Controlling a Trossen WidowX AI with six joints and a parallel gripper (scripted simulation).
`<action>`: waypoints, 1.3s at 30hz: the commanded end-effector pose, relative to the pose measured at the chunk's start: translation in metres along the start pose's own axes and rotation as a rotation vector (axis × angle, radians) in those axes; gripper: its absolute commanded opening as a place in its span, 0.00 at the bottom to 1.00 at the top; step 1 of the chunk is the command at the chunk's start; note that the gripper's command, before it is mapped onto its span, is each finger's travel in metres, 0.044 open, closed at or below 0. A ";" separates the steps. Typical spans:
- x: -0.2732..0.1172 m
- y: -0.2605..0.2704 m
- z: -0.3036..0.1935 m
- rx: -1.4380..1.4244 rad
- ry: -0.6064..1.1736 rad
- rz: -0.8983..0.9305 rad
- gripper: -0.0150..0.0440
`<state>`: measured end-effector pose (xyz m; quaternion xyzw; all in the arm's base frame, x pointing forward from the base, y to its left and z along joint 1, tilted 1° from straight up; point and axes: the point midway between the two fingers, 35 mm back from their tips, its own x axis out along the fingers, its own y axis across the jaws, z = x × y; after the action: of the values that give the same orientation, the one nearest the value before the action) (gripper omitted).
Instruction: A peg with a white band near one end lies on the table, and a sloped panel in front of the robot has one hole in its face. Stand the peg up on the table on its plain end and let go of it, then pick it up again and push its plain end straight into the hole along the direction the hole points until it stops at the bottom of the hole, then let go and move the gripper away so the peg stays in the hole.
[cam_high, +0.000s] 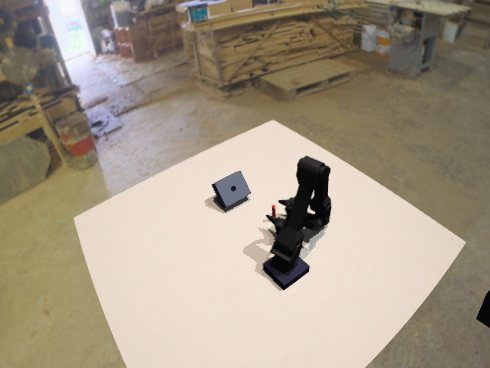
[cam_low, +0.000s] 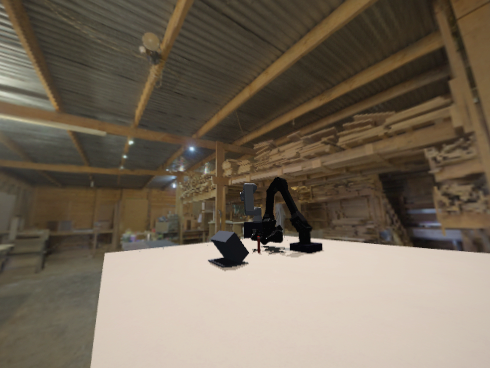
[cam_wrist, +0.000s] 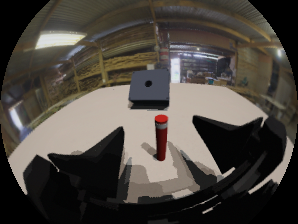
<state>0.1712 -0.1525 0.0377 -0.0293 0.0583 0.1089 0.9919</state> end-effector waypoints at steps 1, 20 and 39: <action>0.000 -0.001 0.002 0.003 0.001 0.001 1.00; -0.017 -0.004 0.160 -0.002 0.000 0.000 1.00; 0.006 0.029 0.122 0.145 0.419 0.323 1.00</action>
<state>0.1832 -0.1184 0.1641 0.0236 0.2325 0.2363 0.9432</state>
